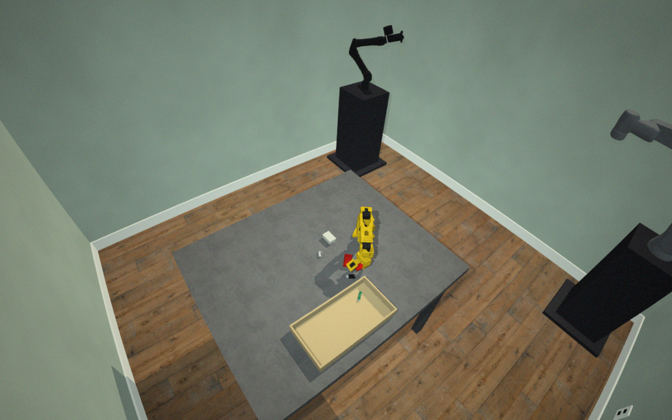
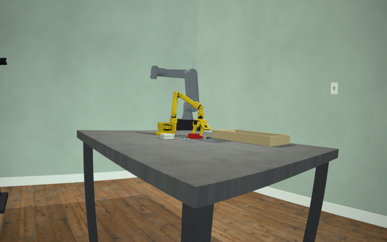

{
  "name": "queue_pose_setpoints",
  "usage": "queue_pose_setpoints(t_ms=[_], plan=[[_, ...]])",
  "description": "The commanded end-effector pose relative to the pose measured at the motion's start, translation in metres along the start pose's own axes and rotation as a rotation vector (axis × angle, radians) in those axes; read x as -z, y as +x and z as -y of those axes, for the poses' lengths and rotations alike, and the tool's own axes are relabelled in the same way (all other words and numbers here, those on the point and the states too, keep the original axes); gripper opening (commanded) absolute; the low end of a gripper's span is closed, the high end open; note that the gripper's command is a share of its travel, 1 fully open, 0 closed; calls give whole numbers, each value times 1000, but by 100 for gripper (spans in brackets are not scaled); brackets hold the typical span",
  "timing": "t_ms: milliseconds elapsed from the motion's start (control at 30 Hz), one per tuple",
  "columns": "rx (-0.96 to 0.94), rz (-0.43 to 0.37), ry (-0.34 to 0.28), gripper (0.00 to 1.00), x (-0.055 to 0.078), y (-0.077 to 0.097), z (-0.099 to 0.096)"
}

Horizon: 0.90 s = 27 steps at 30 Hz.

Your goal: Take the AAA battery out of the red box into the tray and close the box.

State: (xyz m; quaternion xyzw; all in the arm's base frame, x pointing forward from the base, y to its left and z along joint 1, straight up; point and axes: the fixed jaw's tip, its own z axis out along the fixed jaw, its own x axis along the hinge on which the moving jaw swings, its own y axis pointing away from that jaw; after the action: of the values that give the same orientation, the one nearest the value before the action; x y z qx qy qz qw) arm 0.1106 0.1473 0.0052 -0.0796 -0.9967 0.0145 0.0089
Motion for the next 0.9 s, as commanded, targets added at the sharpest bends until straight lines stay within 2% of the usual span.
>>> queue_pose_setpoints(t_ms=[0, 867], plan=[[-1, 16, -30, 22, 6, -2, -6], [-1, 16, -30, 22, 9, -2, -6]])
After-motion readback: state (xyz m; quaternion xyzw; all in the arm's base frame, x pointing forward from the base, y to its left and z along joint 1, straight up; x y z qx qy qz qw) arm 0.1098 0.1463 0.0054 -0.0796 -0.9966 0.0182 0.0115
